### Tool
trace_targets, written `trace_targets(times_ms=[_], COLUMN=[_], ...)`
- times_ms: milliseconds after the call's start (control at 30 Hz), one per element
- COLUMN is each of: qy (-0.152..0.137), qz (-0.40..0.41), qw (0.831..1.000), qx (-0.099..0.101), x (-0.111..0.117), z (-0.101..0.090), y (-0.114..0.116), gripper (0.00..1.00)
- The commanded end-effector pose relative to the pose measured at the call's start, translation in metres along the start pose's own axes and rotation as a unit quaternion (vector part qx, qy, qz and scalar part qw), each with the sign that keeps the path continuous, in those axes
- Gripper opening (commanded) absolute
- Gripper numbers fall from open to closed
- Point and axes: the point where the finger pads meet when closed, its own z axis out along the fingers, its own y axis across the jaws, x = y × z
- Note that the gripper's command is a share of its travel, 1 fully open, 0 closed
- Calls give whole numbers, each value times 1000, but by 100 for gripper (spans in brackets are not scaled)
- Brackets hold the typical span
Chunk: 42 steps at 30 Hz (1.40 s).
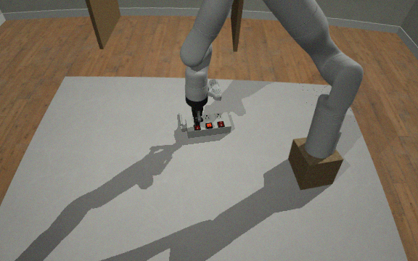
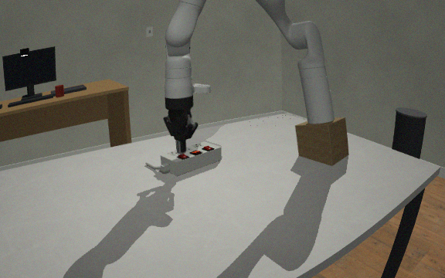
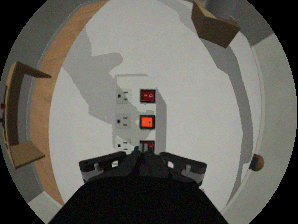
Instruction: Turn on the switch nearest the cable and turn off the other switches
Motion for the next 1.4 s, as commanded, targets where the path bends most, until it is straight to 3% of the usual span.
trace_targets(times_ms=[0, 1367], qy=[-1, -1], qz=[0, 0], qw=[1000, 1000], qx=[0, 0], x=[-1, -1], z=[-1, 8], y=[0, 0], gripper=[0, 0])
